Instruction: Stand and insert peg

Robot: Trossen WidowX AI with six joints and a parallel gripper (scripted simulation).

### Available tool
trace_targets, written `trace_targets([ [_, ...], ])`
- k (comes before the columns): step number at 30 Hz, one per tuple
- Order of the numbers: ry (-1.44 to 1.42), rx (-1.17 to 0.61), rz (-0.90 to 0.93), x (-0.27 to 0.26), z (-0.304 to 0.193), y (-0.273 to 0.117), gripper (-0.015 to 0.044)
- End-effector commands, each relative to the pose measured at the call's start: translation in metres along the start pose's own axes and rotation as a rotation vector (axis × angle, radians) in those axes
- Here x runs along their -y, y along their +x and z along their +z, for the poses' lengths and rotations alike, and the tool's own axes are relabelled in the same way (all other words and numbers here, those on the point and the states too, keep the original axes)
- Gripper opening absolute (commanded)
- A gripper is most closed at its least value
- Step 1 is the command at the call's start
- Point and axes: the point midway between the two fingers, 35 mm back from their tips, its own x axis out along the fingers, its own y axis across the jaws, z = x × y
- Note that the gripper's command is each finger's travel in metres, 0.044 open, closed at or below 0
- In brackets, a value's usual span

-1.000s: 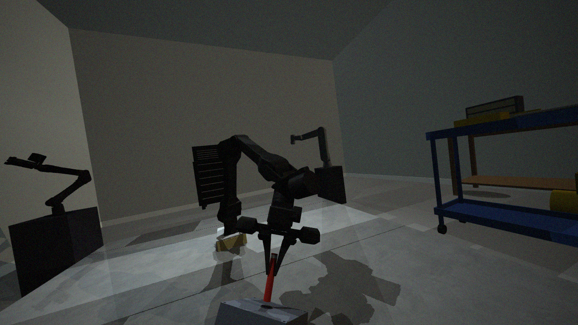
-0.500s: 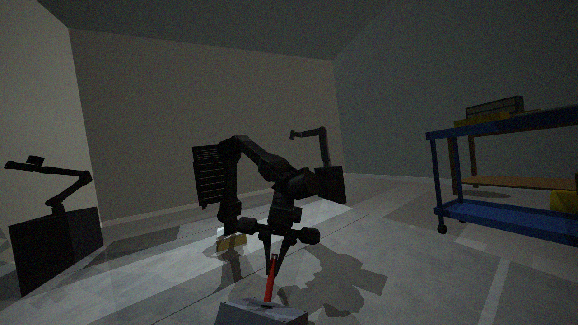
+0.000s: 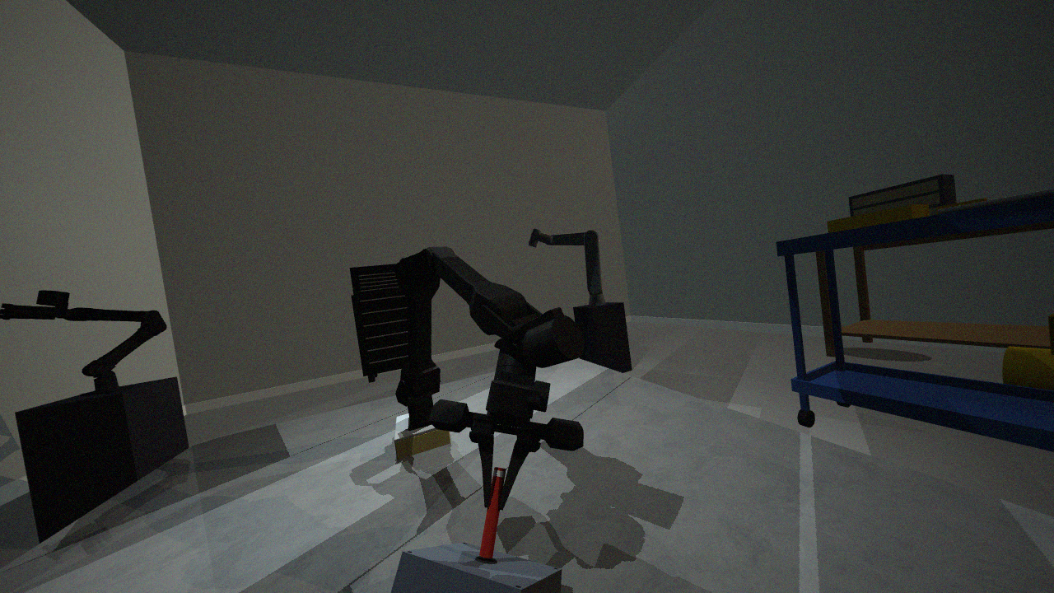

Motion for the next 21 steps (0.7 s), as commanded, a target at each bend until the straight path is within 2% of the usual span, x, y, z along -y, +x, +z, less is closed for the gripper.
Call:
trace_targets([
  [1,-0.005,-0.003,0.0,-0.0007,-0.0013,0.0025,0.0],
  [21,-0.005,-0.003,0.0,-0.001,-0.0013,0.0079,0.0],
])
